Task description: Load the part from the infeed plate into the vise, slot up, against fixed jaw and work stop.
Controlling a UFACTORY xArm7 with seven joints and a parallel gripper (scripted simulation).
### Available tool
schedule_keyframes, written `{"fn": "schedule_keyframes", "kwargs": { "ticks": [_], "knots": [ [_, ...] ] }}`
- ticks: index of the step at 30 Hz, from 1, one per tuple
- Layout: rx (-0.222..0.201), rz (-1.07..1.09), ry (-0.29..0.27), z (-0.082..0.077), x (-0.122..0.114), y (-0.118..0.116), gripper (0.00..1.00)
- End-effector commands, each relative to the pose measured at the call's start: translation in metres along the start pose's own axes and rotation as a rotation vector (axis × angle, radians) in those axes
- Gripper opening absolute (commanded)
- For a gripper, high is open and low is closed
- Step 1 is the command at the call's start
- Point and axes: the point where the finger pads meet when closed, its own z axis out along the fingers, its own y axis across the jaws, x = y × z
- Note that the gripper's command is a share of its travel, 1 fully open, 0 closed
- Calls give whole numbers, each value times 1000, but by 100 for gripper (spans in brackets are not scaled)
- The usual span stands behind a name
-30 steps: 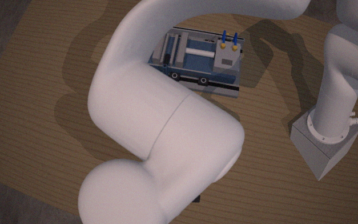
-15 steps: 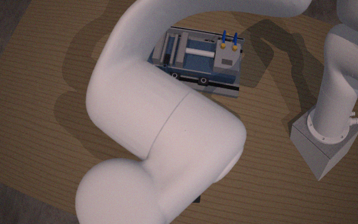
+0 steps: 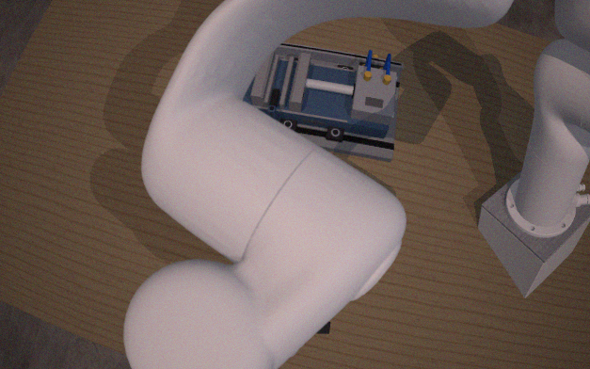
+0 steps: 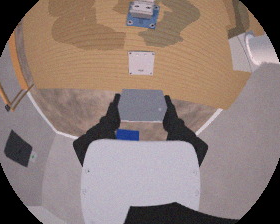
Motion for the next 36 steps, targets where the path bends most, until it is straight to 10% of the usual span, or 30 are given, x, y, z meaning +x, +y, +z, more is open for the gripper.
{"fn": "schedule_keyframes", "kwargs": {
  "ticks": [1,36],
  "knots": [
    [2,1,-5,-2,0,-1,0],
    [-20,50,-64,-17,69,-8,0]
  ]
}}
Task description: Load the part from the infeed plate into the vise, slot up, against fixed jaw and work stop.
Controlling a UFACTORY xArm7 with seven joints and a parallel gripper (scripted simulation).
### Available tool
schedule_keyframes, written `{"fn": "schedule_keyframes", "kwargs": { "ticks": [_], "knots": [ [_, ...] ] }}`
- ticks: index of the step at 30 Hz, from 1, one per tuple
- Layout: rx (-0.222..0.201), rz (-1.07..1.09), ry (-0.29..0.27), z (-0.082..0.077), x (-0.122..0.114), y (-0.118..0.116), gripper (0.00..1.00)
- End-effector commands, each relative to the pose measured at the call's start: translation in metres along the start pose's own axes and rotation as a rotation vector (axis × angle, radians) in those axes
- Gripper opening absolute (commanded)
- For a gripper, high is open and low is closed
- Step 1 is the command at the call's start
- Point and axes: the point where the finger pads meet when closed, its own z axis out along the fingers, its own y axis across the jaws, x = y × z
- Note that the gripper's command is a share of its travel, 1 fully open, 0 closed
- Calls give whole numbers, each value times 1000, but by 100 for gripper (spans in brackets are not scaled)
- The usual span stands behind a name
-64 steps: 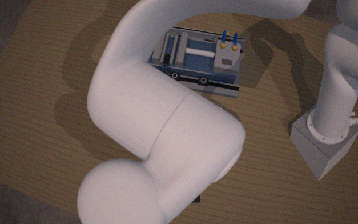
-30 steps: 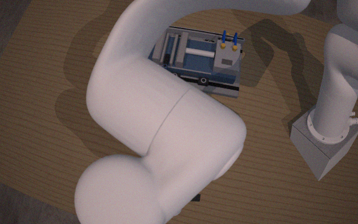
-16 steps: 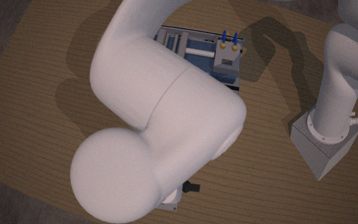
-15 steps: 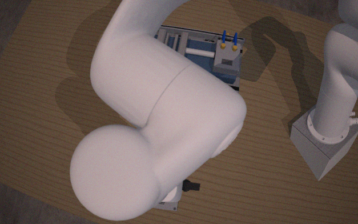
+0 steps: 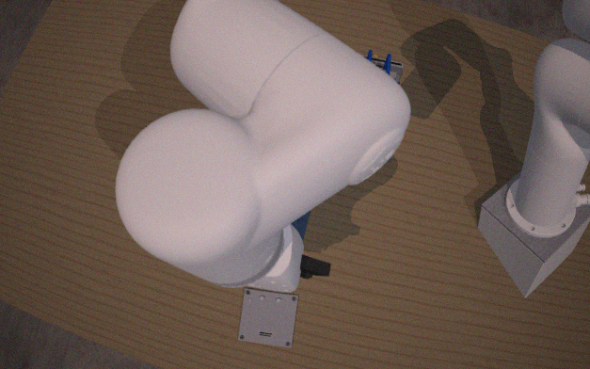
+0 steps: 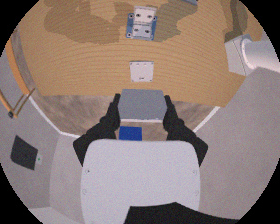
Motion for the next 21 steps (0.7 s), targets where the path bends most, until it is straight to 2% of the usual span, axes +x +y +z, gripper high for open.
{"fn": "schedule_keyframes", "kwargs": {
  "ticks": [1,11,13,21],
  "knots": [
    [4,12,-12,-5,17,-2,0],
    [13,39,-12,-7,51,-3,0],
    [13,39,-12,-7,51,-3,0],
    [22,60,2,-5,76,-2,0]
  ]
}}
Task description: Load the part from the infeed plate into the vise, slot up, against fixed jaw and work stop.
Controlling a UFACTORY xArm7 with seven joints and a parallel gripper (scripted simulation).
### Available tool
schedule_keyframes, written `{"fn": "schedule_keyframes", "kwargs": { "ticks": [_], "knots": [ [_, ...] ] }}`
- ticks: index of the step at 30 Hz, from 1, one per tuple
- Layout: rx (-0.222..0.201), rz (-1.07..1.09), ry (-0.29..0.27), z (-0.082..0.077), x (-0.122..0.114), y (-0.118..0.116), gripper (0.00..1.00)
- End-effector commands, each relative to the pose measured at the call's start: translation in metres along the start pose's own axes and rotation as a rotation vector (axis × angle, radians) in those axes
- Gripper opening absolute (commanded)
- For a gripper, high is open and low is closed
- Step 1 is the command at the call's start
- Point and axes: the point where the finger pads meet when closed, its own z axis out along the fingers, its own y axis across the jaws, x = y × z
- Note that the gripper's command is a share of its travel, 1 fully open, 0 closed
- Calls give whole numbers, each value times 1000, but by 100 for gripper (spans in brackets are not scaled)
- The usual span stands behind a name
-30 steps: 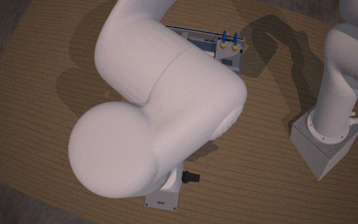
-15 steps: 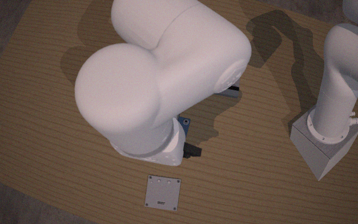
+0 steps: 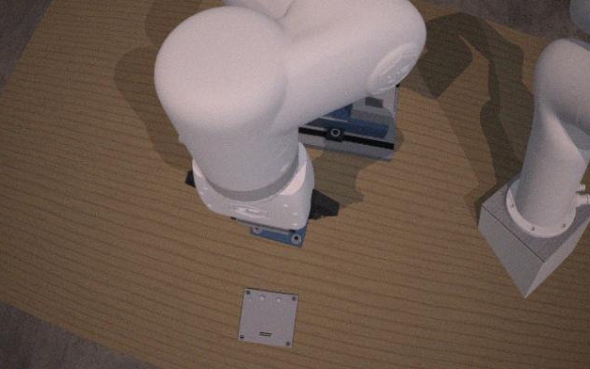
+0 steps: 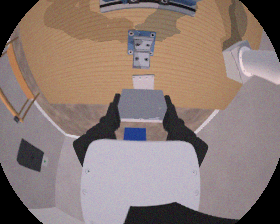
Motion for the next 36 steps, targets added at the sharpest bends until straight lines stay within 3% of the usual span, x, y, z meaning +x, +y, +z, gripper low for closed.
{"fn": "schedule_keyframes", "kwargs": {
  "ticks": [1,19,36],
  "knots": [
    [11,14,8,0,17,-1,0],
    [22,40,42,8,47,1,0],
    [23,45,50,9,52,1,0]
  ]
}}
